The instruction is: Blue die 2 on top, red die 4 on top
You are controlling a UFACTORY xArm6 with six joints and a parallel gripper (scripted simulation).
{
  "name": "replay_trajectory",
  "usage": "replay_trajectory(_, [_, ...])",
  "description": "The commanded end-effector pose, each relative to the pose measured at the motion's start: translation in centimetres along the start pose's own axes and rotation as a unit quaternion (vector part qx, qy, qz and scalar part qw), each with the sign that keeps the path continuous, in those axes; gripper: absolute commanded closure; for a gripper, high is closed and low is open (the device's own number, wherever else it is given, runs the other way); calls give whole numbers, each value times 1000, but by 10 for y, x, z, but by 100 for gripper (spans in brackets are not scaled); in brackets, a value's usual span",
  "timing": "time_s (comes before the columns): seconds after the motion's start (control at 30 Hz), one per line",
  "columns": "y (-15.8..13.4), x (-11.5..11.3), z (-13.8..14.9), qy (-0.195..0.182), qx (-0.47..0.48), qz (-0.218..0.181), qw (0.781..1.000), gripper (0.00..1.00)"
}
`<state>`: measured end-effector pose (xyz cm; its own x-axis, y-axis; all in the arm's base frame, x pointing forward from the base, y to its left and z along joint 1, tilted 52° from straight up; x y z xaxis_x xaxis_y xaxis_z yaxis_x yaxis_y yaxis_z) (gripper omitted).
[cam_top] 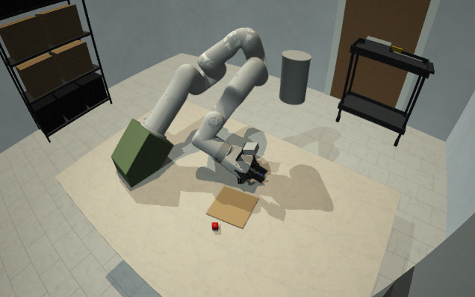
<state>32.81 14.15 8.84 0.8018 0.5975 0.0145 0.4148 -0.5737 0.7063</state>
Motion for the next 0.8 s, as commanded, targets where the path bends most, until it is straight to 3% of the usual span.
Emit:
replay_trajectory(0.0, [1, 0, 0, 0, 0, 1, 1000, 64])
replay_trajectory(0.77, [0, -50, 0, 0, 0, 1, 1000, 64])
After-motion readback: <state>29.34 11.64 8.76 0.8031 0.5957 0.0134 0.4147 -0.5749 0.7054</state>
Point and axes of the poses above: the point where the finger pads meet when closed, its own x axis out along the fingers, its own z axis across the jaws, y = z × x, the point moved 10 cm from there along -x, back along the fingers
